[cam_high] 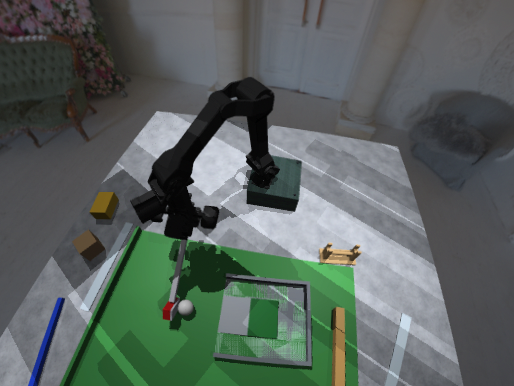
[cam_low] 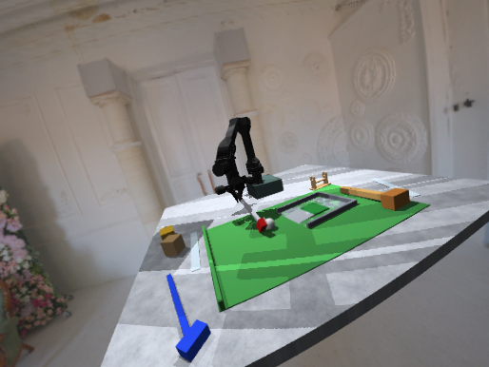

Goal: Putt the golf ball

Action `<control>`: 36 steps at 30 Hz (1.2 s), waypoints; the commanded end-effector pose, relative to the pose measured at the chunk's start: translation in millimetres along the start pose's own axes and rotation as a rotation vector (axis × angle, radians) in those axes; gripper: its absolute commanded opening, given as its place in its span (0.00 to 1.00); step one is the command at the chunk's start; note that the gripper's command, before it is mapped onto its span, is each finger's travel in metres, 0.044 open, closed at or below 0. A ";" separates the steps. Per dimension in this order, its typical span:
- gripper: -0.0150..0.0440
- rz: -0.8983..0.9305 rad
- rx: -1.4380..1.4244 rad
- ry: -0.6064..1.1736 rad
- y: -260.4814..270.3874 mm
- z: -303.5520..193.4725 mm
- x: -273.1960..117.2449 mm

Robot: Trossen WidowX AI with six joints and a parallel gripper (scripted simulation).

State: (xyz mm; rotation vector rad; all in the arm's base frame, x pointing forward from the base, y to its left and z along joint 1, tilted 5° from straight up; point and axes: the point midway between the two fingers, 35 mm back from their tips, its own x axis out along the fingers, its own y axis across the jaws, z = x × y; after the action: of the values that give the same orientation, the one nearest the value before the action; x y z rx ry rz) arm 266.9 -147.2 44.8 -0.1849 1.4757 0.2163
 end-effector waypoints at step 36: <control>0.25 0.003 0.004 -0.003 46.9 -7.6 -49.6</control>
State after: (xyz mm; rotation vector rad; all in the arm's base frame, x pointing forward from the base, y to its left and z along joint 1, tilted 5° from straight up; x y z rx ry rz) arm 242.8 -105.0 94.1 -0.1785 1.4760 0.2176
